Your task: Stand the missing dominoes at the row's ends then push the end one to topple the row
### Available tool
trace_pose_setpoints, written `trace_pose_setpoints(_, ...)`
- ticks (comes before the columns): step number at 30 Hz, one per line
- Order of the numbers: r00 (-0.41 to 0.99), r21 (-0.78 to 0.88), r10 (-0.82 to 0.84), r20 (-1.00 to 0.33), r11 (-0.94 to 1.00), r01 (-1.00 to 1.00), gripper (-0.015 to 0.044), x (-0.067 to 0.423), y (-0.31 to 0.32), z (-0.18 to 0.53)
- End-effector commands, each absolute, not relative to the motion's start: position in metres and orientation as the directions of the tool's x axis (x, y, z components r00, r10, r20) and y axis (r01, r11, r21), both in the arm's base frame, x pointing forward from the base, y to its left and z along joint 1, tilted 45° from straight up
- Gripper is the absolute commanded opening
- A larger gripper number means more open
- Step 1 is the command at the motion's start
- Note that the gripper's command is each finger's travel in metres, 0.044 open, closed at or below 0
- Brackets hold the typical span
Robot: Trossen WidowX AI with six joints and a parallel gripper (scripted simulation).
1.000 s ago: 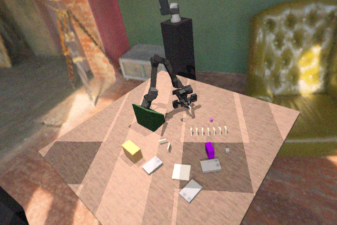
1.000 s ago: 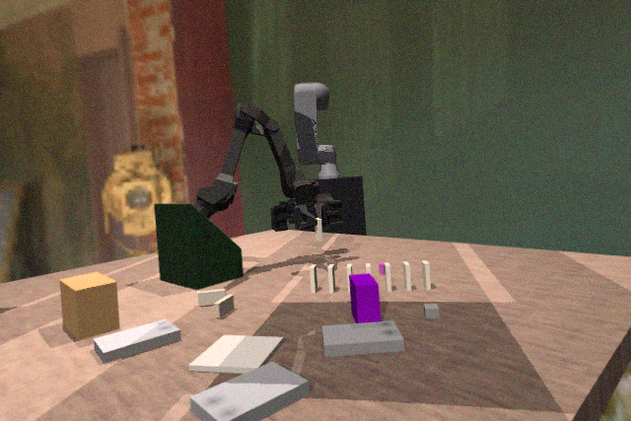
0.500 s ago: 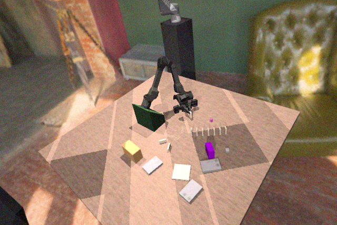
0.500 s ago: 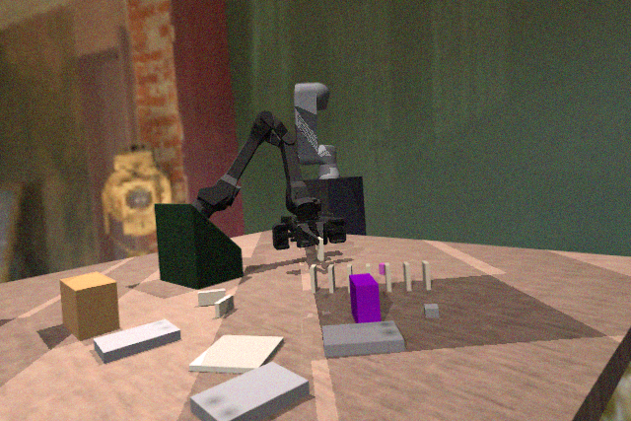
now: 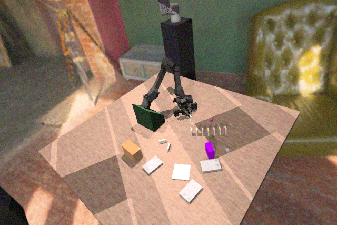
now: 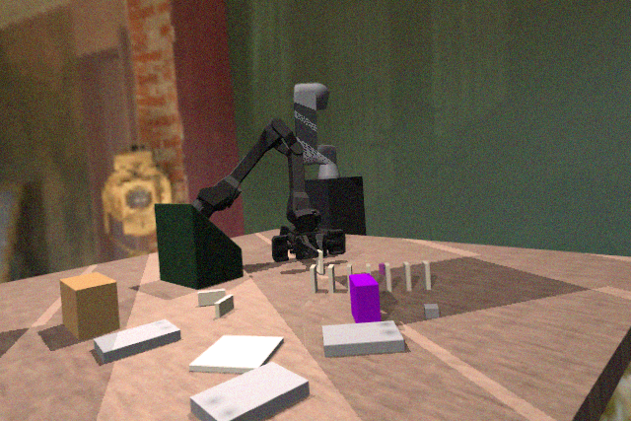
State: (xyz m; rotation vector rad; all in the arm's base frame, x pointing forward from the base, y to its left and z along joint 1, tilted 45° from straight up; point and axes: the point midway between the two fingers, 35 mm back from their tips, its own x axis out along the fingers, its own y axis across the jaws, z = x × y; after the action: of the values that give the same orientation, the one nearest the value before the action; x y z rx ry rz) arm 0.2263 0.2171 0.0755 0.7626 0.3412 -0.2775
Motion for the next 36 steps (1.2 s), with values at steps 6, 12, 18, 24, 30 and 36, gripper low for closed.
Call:
trace_pose_setpoints(6,0.911,0.628,-0.124,-0.393,0.688,0.364,0.0100,0.226,0.217,0.075)
trace_pose_setpoints(12,0.911,0.628,-0.124,-0.393,0.688,0.364,0.0258,0.226,0.217,0.075)
trace_pose_setpoints(18,0.911,0.628,-0.124,-0.393,0.688,0.364,0.0415,0.226,0.217,0.075)
trace_pose_setpoints(24,0.910,0.624,-0.122,-0.397,0.692,0.365,0.0440,0.231,0.187,0.106)
trace_pose_setpoints(30,0.903,0.599,-0.124,-0.412,0.710,0.371,0.0440,0.234,0.182,0.109)
trace_pose_setpoints(36,0.782,0.284,-0.127,-0.610,0.887,0.365,0.0440,0.264,0.165,0.094)
